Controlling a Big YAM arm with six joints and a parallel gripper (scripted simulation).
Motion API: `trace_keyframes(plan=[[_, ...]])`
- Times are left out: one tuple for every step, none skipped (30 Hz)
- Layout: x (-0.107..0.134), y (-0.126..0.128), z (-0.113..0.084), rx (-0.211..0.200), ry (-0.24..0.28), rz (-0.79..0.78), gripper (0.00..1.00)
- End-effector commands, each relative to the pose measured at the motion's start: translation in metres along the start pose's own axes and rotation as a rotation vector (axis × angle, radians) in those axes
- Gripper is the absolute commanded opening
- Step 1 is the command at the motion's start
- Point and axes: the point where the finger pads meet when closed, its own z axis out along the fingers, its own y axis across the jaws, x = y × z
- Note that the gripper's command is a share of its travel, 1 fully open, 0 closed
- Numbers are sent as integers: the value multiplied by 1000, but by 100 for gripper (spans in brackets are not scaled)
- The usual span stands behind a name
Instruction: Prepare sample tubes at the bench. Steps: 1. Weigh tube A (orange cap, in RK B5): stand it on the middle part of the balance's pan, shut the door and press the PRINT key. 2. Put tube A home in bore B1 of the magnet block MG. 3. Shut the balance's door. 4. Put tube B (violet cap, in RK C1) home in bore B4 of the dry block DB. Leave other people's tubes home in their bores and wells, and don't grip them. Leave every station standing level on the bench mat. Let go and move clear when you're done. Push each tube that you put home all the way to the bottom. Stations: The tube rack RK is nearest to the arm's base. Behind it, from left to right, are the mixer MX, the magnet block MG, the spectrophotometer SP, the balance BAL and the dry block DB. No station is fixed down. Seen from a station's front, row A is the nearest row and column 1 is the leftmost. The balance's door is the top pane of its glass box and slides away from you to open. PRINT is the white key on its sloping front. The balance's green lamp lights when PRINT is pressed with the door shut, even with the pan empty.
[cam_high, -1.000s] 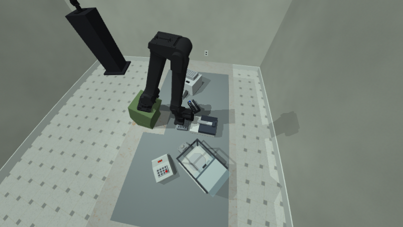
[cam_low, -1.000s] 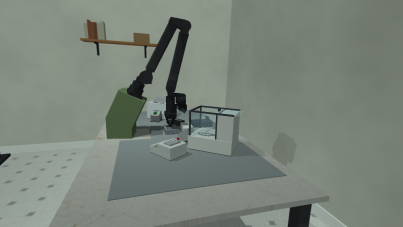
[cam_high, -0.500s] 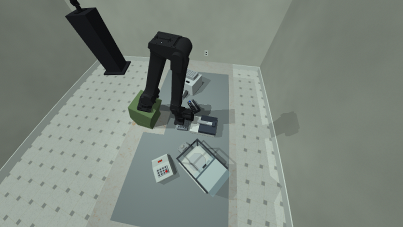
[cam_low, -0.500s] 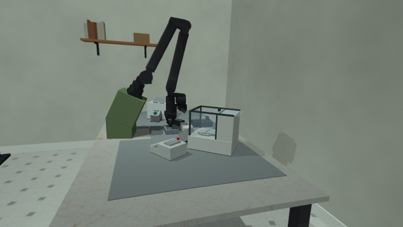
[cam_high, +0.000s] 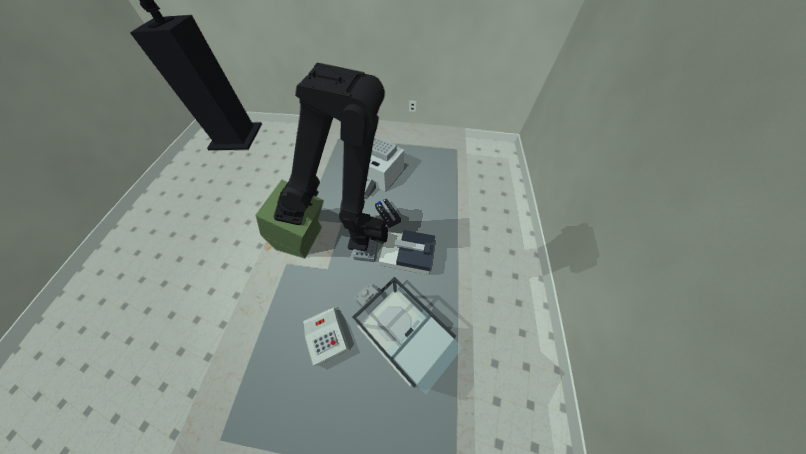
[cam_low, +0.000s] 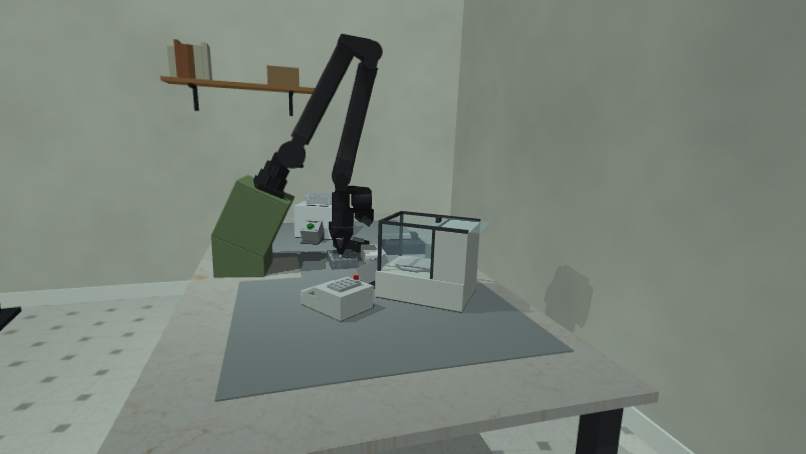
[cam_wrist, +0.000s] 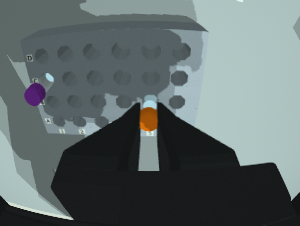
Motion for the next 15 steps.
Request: trace_keyframes(plan=[[0, -6, 0, 11, 0, 9, 9], [0, -6, 0, 11, 0, 6, 9], [0, -6, 0, 11, 0, 7, 9], [0, -6, 0, 11, 0, 8, 9], [0, -7, 0, 11, 0, 8, 9], [0, -7, 0, 11, 0, 8, 9], [0, -7, 0, 12, 0, 8, 9], [0, -7, 0, 12, 0, 8, 9], [0, -7, 0, 12, 0, 8, 9], [0, -7, 0, 12, 0, 8, 9], [0, -7, 0, 12, 0, 8, 9], [-2, -7, -3, 12, -3, 8, 9], [-1, -7, -4, 12, -3, 8, 9], [0, -7, -4, 12, -1, 8, 9], [1, -7, -5, 12, 0, 8, 9]])
